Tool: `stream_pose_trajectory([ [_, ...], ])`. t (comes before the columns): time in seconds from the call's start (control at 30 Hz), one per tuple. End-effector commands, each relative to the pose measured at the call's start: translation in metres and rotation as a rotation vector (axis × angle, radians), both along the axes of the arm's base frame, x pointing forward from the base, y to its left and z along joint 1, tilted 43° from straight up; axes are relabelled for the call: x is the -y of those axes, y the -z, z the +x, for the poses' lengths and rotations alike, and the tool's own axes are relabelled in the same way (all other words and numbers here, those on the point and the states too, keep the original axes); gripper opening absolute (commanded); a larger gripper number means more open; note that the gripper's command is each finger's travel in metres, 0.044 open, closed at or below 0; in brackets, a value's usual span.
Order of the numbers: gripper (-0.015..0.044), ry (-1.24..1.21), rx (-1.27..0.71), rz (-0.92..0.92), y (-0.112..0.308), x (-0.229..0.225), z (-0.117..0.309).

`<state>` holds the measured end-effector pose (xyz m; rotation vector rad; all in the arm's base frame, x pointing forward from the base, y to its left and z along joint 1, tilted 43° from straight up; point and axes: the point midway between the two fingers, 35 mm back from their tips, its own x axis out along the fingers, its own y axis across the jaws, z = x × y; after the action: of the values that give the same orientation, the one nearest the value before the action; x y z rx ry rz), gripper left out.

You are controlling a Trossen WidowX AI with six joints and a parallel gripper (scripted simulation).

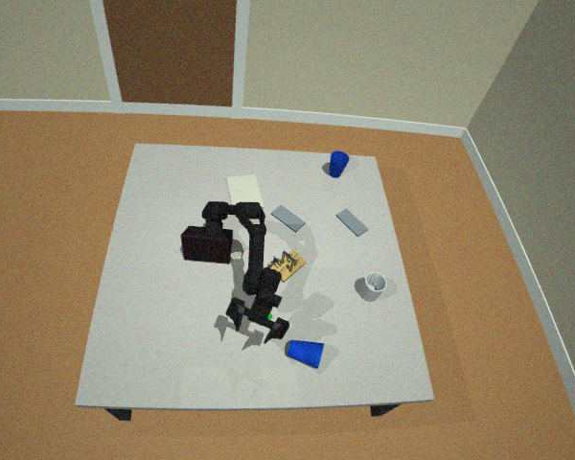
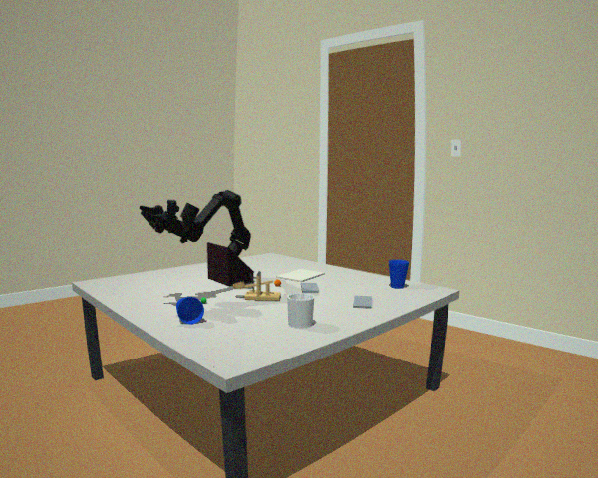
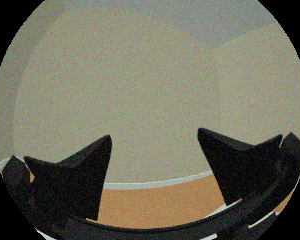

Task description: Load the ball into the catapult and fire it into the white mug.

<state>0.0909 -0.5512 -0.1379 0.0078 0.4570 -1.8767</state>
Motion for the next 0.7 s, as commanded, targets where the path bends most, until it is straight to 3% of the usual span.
stream_pose_trajectory([
  [0.0, 0.0426, -0.004, -0.002, 0.004, 0.0, 0.0, 0.001],
  [0.67, 0.044, -0.478, -0.25, 0.398, 0.013, -0.022, 0.108],
])
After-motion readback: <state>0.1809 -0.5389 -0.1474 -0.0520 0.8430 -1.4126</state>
